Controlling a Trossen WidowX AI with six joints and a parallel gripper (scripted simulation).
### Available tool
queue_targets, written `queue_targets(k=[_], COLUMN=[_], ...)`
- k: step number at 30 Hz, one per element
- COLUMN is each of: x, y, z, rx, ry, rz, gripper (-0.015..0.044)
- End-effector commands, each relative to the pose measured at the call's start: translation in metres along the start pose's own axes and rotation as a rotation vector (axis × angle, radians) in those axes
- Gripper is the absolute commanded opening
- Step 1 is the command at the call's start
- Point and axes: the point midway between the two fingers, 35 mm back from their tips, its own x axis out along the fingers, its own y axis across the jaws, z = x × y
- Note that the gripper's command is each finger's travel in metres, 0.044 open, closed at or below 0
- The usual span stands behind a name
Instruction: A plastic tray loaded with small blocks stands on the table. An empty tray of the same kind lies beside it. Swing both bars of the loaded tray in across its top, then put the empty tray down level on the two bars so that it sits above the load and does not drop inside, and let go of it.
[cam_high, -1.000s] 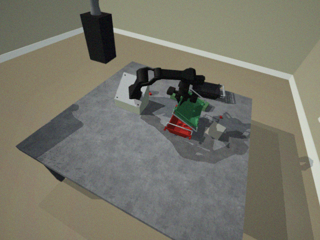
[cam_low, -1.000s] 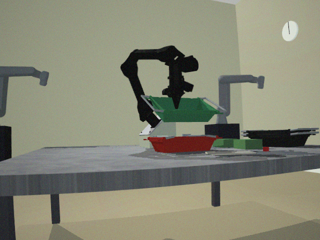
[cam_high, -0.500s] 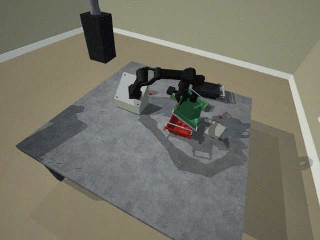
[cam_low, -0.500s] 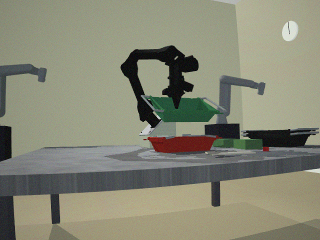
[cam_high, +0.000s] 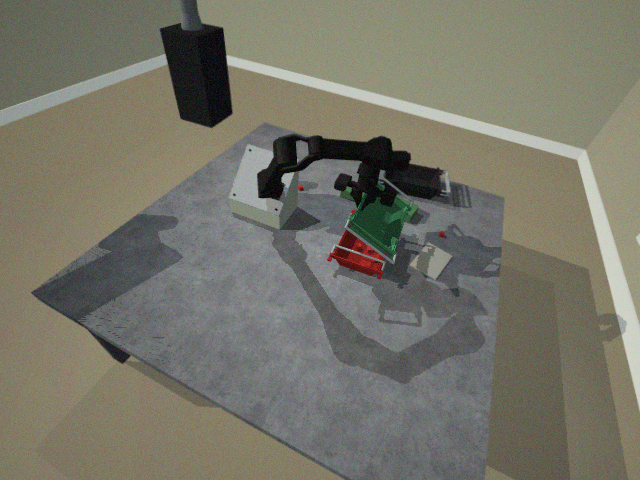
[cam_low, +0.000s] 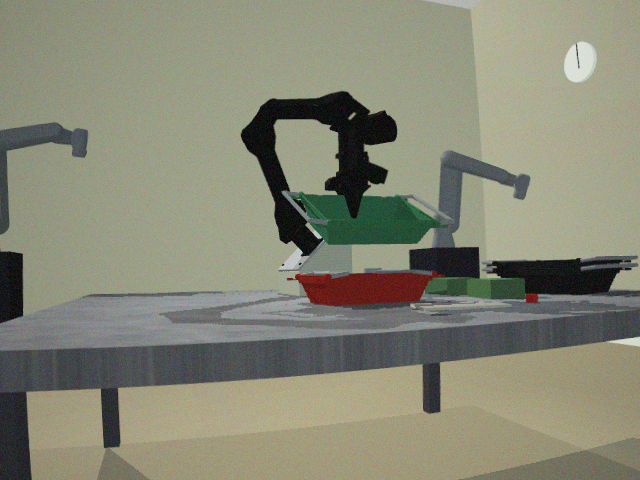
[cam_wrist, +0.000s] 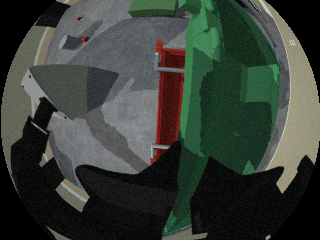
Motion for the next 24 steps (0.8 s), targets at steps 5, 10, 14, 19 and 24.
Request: queue_targets(k=[5,10,14,19,24], x=[0.010,0.019,0.027,0.036,0.045], y=[-0.002,-0.002,-0.002,-0.002,-0.002], z=[0.001,0.001,0.001,0.001,0.000], rx=[-0.007,-0.007,-0.007,-0.006,-0.006], ry=[0.004,0.004,0.004,0.005,0.006], rz=[-0.012,-0.013,-0.013,-0.013,-0.013], gripper=[0.0000,0.0000,0.0000,0.0000,0.0000])
